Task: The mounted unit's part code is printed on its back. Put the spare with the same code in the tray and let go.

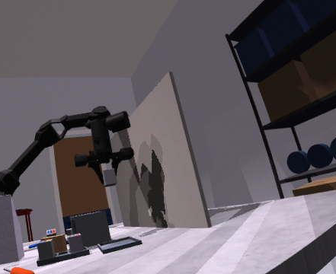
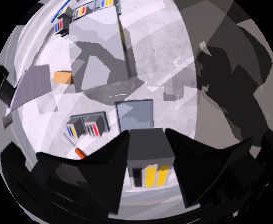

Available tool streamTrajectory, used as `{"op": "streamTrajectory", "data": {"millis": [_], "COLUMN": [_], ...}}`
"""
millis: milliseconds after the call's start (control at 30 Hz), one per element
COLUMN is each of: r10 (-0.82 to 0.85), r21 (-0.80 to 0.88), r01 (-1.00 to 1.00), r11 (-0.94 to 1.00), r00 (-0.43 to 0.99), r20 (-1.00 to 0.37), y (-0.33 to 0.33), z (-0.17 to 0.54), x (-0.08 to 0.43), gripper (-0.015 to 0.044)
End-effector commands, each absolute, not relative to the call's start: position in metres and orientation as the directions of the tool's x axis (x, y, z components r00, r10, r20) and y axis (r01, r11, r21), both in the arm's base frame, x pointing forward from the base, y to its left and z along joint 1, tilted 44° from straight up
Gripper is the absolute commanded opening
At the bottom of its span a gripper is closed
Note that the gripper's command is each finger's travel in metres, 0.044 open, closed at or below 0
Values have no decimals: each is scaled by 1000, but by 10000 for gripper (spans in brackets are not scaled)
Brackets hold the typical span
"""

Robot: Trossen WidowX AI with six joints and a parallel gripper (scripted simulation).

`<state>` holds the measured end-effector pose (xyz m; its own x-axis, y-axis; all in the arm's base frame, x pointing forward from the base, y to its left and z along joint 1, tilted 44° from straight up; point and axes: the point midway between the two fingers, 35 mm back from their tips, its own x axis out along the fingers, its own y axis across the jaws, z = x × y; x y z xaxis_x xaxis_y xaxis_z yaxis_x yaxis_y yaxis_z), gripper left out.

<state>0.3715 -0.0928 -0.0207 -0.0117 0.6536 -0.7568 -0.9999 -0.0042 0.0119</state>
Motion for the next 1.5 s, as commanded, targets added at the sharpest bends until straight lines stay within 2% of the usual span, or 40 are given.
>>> {"op": "streamTrajectory", "data": {"millis": [0, 400, 733, 1467], "r10": [661, 685, 686, 685], "r21": [9, -1, 0, -1], "r01": [-1000, -1000, -1000, -1000], "r11": [-10, -17, -17, -16], "r00": [-13, -11, -11, -10], "r20": [-750, -728, -727, -729], "y": [-113, -145, -127, -110], "z": [-42, -83, -67, -89], "x": [366, 351, 350, 355], "gripper": [0, 0, 0, 0]}}
